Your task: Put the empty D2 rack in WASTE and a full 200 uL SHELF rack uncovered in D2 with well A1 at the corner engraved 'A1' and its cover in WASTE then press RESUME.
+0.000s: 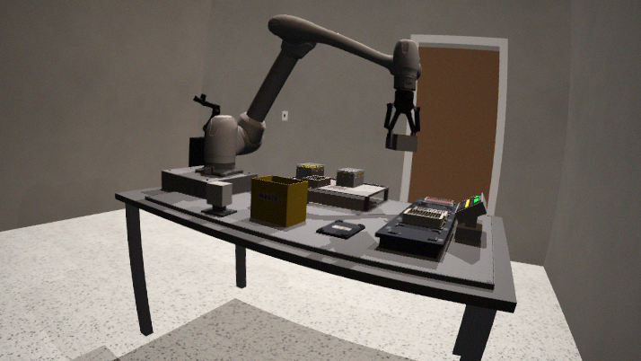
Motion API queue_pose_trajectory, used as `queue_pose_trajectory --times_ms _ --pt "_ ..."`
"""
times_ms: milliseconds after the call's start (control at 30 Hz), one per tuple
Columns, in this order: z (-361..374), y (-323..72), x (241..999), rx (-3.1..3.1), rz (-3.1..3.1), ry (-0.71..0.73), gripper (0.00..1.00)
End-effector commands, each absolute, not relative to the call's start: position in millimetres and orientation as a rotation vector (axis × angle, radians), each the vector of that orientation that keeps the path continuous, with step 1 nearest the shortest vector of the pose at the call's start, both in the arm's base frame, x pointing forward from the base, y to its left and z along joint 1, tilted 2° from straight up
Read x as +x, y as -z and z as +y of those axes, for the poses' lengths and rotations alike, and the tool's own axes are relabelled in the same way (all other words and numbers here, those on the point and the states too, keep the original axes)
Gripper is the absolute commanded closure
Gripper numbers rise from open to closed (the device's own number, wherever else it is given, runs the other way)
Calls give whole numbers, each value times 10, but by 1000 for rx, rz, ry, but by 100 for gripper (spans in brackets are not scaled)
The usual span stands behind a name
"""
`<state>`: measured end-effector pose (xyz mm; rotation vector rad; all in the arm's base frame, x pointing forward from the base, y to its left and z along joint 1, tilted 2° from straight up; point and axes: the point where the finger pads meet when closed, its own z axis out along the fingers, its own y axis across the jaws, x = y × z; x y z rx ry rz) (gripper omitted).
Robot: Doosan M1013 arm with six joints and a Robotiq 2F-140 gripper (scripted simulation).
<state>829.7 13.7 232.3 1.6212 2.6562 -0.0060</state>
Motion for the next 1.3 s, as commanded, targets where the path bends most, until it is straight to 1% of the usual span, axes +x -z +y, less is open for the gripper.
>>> queue_pose_trajectory --times_ms 0,1267 --pt "137 -2325 8297 1582 2679 6 100" --pt "137 -2325 8297 615 3053 21 100"
